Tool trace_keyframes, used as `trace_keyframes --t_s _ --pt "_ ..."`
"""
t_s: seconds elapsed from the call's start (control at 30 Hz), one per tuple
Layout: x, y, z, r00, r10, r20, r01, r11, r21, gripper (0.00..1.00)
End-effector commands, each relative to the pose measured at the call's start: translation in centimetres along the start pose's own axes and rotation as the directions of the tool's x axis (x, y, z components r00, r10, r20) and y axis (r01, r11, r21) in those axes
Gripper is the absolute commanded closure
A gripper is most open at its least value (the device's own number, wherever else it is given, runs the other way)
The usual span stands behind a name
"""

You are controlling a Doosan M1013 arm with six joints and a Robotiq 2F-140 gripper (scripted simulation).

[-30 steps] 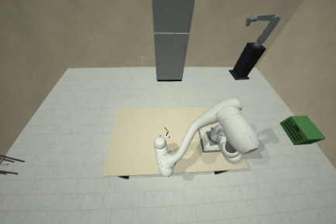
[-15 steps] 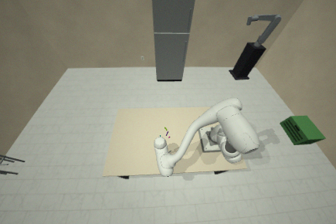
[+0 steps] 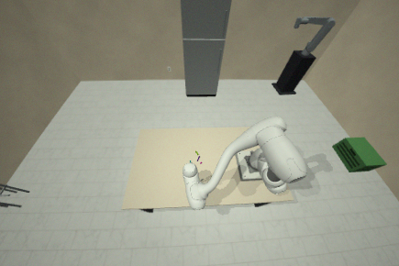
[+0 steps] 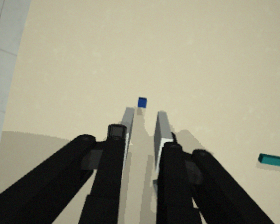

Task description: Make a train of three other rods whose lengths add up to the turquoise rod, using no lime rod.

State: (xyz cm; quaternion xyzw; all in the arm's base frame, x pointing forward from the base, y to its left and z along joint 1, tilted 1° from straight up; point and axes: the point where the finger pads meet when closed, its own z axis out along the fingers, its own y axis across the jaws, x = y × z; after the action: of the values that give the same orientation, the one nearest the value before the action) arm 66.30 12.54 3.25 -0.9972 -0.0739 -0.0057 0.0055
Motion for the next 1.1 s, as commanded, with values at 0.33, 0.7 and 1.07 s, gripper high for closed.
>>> trace_keyframes --t_s 0.33,0.7,1.07 --pt "0.4 -0.4 1.7 1.000 -0.005 -0.004 0.005 1.000 0.004 0.85" --pt "0.4 -0.4 3.1 1.000 -0.005 -0.004 0.005 1.000 0.004 0.85" --pt "0.5 -0.4 4.2 1.000 -0.005 -0.004 0.005 1.000 0.004 0.85"
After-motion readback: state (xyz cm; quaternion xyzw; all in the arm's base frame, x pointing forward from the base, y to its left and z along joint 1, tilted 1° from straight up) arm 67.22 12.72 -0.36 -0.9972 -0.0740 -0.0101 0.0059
